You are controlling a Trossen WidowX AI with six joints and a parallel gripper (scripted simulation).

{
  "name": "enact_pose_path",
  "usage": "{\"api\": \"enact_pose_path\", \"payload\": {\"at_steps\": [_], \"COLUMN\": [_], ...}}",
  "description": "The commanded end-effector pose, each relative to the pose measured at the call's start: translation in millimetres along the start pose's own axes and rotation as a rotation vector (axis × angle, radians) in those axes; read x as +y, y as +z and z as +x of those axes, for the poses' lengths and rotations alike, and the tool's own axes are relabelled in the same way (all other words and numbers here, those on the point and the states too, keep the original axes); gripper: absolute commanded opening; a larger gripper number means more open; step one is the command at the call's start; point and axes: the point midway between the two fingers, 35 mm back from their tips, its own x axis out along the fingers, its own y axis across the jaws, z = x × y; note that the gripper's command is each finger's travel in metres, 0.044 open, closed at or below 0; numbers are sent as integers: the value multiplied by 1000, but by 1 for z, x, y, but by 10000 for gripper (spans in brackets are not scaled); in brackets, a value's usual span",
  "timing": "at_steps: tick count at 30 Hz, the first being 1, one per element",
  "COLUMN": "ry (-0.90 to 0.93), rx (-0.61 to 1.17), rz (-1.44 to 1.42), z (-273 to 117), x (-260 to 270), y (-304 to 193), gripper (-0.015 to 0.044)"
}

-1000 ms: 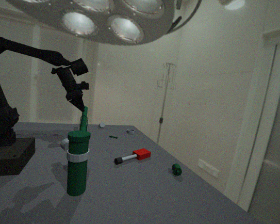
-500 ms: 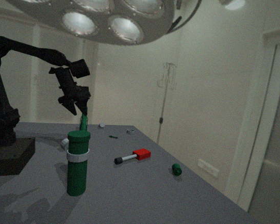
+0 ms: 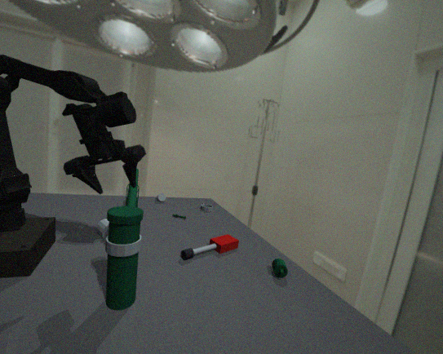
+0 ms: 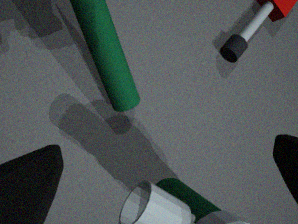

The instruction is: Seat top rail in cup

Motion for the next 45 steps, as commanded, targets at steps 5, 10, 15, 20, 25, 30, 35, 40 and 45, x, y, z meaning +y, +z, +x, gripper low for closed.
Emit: {"api": "enact_pose_path", "payload": {"at_steps": [5,10,15,20,25,30,35,40,45], "ry": [-68,-80,-80,-80,-80,-79,-79,-79,-80], "rx": [-102,-102,-102,-102,-102,-102,-102,-102,-102], "rz": [-725,-841,-841,-841,-841,-841,-841,-841,-841], "z": [-21,-22,-22,-22,-16,17,22,27,36], "x": [3,4,4,4,6,17,19,18,17], "y": [-73,-76,-76,-76,-78,-87,-88,-88,-88], "gripper": [440,440,440,440,440,440,440,440,440]}}
